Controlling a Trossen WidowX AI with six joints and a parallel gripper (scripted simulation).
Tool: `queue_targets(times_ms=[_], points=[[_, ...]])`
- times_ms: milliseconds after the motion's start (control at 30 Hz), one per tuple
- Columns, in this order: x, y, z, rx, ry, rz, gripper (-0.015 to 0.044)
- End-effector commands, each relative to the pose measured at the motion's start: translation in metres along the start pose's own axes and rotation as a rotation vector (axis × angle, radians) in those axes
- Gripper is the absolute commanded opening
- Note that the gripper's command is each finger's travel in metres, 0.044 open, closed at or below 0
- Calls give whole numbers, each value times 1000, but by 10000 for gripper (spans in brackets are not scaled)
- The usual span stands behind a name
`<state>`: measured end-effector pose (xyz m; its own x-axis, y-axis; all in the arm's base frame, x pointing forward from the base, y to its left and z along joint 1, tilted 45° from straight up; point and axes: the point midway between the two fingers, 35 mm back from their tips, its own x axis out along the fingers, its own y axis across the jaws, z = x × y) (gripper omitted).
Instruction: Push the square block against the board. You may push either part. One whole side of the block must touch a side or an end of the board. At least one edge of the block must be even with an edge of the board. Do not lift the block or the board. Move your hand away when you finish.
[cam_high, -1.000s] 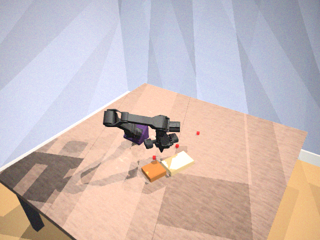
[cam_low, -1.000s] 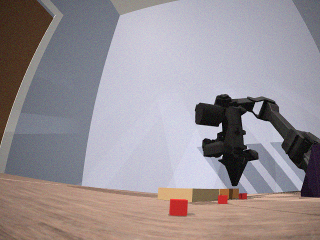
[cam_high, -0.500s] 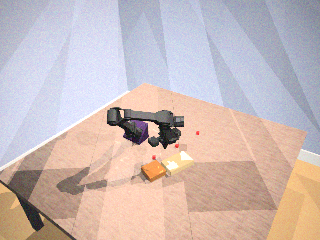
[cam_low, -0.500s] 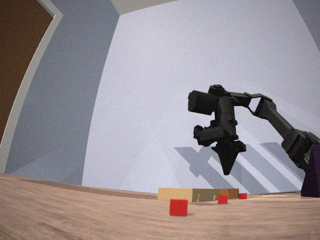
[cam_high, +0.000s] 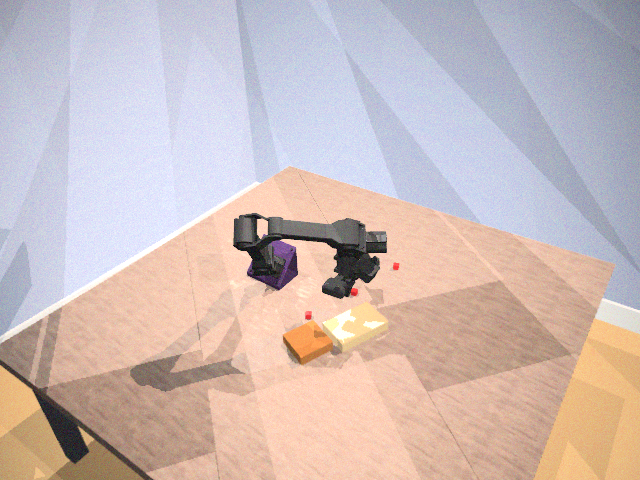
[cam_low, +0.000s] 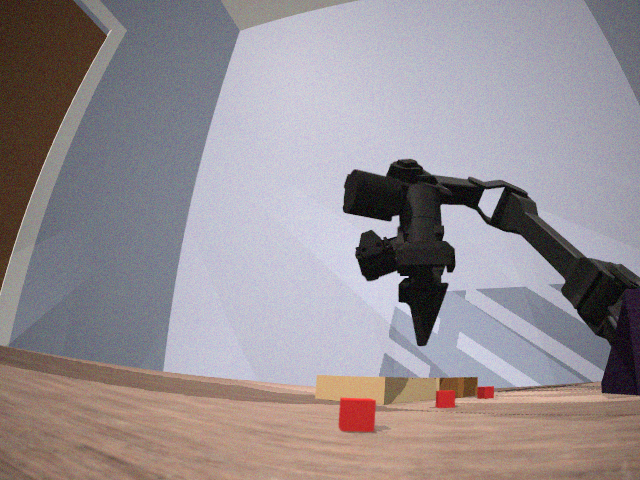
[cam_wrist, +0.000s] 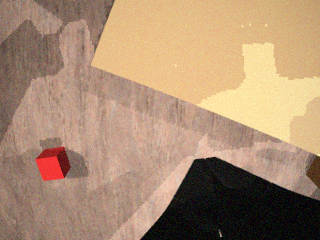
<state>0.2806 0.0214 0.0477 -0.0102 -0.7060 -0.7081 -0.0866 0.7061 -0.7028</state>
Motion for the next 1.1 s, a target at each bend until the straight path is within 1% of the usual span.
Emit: queue_targets(times_ms=[0, 867, 1067], points=[[-1, 5, 9, -112, 1, 4, 0], [7, 54, 72, -1001, -4, 4, 0], [11, 57, 76, -1052, -5, 4, 0]])
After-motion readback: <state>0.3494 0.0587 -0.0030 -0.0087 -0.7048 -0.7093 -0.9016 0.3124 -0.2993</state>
